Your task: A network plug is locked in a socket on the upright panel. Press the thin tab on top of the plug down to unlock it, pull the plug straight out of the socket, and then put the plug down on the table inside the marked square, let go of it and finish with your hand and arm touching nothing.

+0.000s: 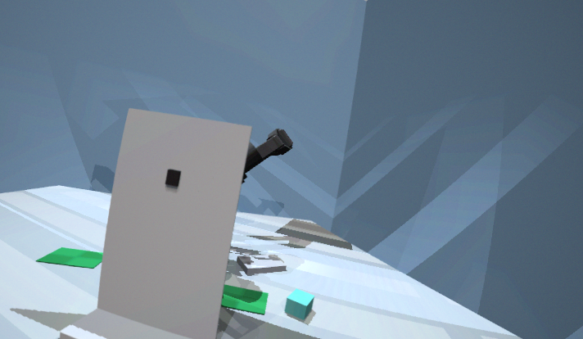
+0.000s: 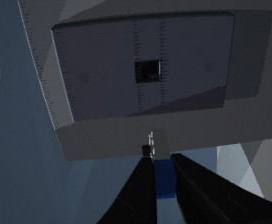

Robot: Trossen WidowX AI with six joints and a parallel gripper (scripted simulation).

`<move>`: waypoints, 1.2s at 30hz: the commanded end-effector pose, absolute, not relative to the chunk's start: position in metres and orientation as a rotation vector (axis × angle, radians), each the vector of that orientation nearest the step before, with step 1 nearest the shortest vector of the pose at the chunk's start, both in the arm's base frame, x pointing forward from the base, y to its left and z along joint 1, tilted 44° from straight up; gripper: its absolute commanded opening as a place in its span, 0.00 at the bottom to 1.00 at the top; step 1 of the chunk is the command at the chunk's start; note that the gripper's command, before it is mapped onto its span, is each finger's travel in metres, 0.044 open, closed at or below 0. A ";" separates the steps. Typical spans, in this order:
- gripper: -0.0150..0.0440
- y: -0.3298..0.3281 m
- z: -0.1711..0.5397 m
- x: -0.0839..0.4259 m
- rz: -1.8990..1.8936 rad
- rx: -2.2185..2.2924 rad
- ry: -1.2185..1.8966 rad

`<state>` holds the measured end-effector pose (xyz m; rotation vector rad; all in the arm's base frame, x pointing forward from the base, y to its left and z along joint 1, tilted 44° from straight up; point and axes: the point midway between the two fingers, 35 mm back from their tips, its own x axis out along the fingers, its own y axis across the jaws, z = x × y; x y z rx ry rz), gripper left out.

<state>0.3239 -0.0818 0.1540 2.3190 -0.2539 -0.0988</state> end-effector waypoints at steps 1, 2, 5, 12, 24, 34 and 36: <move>0.25 -0.088 0.160 0.321 -0.095 2.319 -0.254; 0.25 -0.089 0.161 0.320 -0.095 2.319 -0.254; 0.25 -0.094 0.165 0.317 -0.096 2.320 -0.254; 0.25 -0.103 0.174 0.309 -0.099 2.321 -0.253; 0.25 -0.116 0.188 0.293 -0.103 2.324 -0.252; 0.25 -0.121 0.162 0.300 -0.244 2.226 -0.132; 0.25 -0.122 0.154 0.301 -0.282 2.197 -0.093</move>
